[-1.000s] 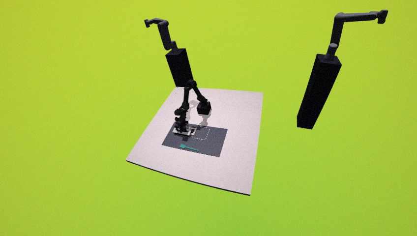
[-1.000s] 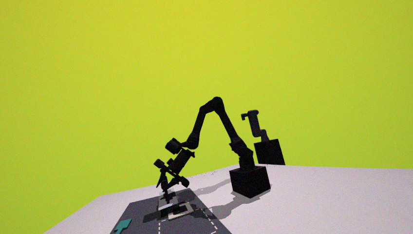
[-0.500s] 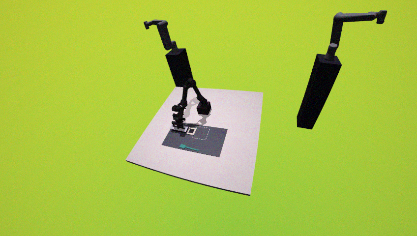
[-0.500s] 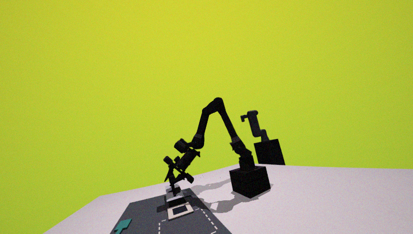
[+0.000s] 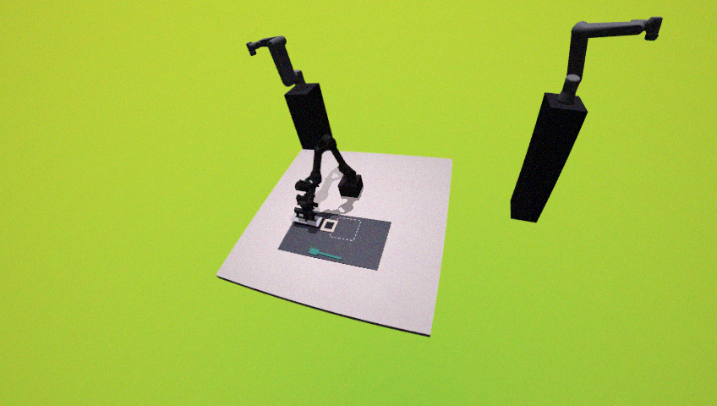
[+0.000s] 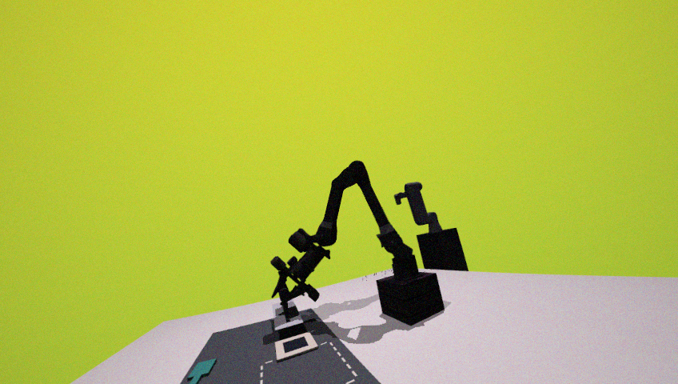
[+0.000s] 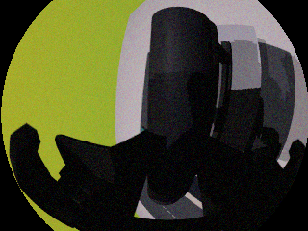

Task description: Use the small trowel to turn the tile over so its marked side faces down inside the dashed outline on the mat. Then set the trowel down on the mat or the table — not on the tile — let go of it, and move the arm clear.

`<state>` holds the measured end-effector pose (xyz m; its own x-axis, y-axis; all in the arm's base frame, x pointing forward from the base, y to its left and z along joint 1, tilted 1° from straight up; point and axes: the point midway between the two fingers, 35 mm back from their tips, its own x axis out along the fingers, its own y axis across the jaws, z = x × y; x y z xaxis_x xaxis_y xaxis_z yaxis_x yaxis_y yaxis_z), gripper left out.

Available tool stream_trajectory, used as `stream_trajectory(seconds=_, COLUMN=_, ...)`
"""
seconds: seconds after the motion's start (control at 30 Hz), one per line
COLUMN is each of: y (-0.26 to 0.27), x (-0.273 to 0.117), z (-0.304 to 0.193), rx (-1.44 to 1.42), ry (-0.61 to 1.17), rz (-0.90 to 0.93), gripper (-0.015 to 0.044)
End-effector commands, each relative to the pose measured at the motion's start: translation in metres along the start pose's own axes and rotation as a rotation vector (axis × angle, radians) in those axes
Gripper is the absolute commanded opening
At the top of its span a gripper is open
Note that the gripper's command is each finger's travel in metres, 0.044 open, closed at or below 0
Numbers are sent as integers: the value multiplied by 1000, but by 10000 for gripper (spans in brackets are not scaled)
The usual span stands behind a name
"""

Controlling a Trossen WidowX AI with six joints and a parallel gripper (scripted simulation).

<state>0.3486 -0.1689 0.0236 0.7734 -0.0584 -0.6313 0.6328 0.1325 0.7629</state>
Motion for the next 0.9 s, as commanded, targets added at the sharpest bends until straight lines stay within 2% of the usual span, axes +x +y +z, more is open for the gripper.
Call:
stream_trajectory(seconds=0.0, y=-3, x=3, z=1, rx=-9, ry=2, rz=8, gripper=0)
stream_trajectory(seconds=0.87, y=-26, x=18, z=-4, rx=-9, ry=2, rz=7, gripper=0)
